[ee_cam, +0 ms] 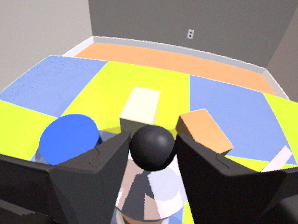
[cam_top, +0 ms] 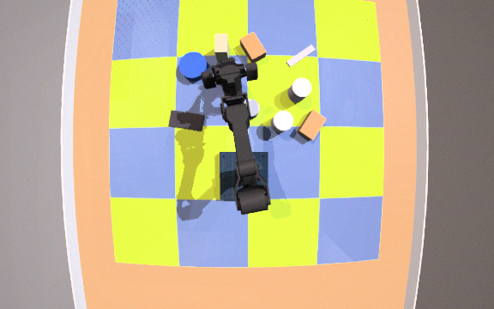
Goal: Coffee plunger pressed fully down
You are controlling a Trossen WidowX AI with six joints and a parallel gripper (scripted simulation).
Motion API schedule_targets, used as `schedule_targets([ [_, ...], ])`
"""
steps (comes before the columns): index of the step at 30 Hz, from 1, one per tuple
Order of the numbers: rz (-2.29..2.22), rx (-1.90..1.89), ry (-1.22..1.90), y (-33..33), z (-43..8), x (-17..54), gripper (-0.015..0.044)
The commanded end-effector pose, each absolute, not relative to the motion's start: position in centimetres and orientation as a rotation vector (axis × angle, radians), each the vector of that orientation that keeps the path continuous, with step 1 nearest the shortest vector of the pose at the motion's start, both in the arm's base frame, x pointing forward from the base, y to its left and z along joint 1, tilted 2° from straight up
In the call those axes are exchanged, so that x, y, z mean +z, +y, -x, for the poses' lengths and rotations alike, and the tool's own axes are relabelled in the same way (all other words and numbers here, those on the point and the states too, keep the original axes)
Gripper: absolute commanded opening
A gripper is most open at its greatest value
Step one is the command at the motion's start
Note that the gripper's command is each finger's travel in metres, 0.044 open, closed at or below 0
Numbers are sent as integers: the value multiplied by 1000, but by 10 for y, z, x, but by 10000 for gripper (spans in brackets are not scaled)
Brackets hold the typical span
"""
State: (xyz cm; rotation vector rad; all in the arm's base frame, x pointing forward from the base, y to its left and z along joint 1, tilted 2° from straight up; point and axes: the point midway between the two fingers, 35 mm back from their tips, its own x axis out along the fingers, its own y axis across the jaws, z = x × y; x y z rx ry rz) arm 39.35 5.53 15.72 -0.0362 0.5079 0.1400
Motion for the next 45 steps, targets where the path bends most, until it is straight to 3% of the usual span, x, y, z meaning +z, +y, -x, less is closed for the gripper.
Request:
schedule_targets([
  [1, 32, 137, 530, 55, -394, 151, 128],
  [25, 37, 140, 514, 56, -395, 156, 128],
  [37, 37, 140, 514, 56, -395, 156, 440],
  [45, 35, 139, 520, 54, -387, 183, 440],
])
